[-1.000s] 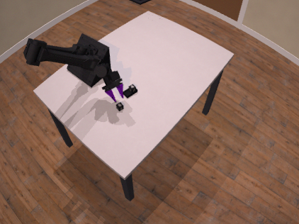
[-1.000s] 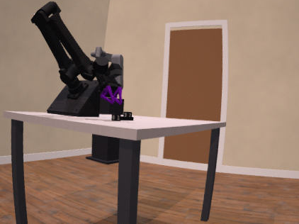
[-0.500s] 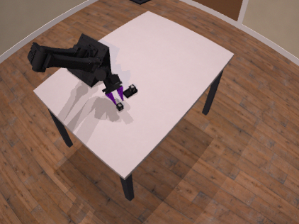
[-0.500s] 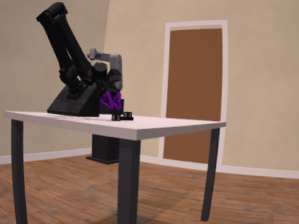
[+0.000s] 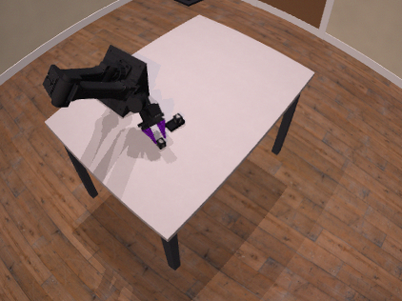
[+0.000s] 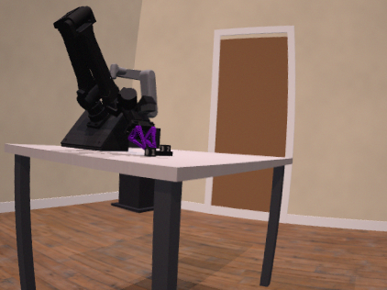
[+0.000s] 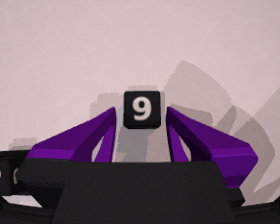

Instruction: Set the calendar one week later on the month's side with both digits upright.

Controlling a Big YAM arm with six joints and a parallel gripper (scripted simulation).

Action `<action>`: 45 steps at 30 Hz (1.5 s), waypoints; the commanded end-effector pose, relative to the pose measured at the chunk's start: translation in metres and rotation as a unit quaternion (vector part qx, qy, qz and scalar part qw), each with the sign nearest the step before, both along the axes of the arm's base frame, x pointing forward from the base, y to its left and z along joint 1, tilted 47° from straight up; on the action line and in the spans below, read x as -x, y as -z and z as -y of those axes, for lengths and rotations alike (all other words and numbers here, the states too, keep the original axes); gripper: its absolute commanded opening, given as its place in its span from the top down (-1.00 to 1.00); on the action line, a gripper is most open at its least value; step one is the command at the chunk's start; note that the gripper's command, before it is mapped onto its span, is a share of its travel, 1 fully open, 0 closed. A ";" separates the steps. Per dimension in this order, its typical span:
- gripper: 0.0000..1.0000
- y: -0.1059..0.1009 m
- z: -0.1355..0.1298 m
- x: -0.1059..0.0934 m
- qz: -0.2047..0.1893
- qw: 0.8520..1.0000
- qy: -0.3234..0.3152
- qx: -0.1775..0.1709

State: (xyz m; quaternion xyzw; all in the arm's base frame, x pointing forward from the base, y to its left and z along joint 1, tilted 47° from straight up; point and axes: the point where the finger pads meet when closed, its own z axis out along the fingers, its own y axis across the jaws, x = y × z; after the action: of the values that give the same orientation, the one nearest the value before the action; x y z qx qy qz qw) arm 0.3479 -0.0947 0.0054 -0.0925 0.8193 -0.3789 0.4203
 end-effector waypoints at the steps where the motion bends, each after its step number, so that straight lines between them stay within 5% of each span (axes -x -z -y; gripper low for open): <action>1: 0.13 -0.001 0.005 -0.006 0.009 1.000 -0.001 0.009; 45: 0.13 0.004 0.009 -0.007 0.009 1.000 -0.004 0.009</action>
State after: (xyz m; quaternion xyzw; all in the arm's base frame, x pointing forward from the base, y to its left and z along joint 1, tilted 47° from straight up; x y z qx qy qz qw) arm 0.3485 -0.1021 -0.0011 -0.0949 0.8177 -0.3814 0.4205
